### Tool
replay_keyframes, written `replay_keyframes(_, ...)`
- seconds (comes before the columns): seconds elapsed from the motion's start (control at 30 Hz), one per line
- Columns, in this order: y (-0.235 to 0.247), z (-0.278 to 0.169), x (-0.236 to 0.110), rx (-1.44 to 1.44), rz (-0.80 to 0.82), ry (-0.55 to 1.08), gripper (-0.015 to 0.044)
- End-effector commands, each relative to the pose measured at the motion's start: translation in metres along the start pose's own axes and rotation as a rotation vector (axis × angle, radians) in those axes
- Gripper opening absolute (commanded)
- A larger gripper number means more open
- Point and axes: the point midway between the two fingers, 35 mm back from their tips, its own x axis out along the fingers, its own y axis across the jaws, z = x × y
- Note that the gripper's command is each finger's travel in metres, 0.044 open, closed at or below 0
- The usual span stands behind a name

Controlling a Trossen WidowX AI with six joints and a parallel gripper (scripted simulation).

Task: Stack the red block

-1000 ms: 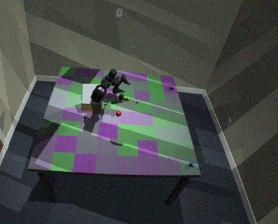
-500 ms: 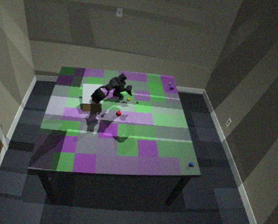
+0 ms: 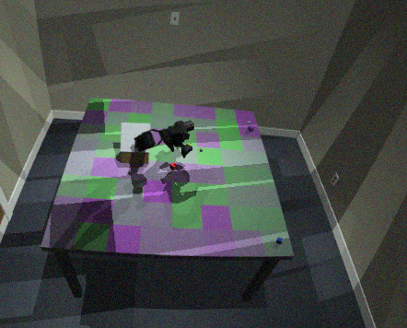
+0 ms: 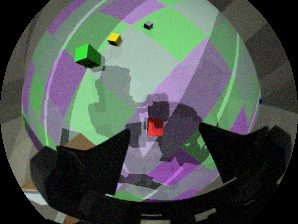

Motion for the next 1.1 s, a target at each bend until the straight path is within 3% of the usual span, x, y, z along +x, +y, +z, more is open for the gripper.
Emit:
replay_keyframes(0.0, -0.003, -0.028, 0.004, 0.165, 0.131, 0.127, 0.0440)
replay_keyframes(0.33, -0.003, -0.028, 0.005, 0.165, 0.131, 0.127, 0.0440)
replay_keyframes(0.63, 0.004, -0.033, 0.048, 0.165, 0.129, 0.128, 0.0440)
replay_keyframes(1.07, 0.006, -0.033, 0.058, 0.165, 0.130, 0.128, 0.0440)
